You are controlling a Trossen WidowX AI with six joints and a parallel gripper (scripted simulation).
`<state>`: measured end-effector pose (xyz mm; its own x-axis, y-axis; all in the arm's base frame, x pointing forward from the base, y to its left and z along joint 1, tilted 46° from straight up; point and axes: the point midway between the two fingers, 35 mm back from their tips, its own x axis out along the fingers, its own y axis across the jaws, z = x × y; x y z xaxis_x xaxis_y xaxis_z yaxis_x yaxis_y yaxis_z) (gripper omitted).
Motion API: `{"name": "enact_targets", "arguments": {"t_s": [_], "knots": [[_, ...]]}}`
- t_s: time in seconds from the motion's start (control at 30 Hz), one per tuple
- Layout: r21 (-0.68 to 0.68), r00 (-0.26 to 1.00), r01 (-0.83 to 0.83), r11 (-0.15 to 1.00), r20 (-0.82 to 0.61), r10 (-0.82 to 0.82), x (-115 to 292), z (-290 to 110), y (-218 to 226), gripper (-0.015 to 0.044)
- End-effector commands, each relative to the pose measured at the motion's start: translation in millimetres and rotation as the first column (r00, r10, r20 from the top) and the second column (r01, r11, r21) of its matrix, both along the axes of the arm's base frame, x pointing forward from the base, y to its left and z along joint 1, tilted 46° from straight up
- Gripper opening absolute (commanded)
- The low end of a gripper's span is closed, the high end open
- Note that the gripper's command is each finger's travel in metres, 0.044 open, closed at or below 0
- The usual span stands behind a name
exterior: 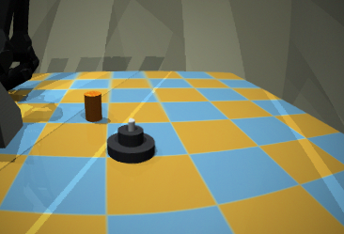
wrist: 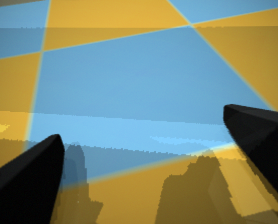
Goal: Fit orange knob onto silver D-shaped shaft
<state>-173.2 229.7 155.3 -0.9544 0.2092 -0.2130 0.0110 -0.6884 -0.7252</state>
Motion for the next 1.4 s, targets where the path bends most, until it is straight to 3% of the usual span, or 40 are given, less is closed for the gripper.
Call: {"name": "enact_targets", "arguments": {"t_s": [0.0, 0.37, 0.57, 0.73, 1.03, 1.37], "knots": [[-0.032, 0.987, 0.157, 0.987, -0.027, -0.158, 25.2, 30.5, 29.4, 0.0440], [-0.116, 0.804, 0.581, 0.805, -0.070, -0.591, 129.9, 92.2, 84.3, 0.0440], [-0.169, 0.574, 0.798, 0.578, -0.079, -0.815, 215.4, 105.8, 91.6, 0.0440], [-0.139, 0.364, 0.923, 0.360, 0.005, -0.931, 285.8, 90.8, 82.4, 0.0440], [-0.073, -0.086, 0.992, -0.102, 0.196, -0.977, 413.5, 56.5, 13.1, 0.0440], [0.012, -0.482, 0.848, -0.530, 0.433, -0.762, 498.8, 17.3, -125.2, 0.0440]]}}
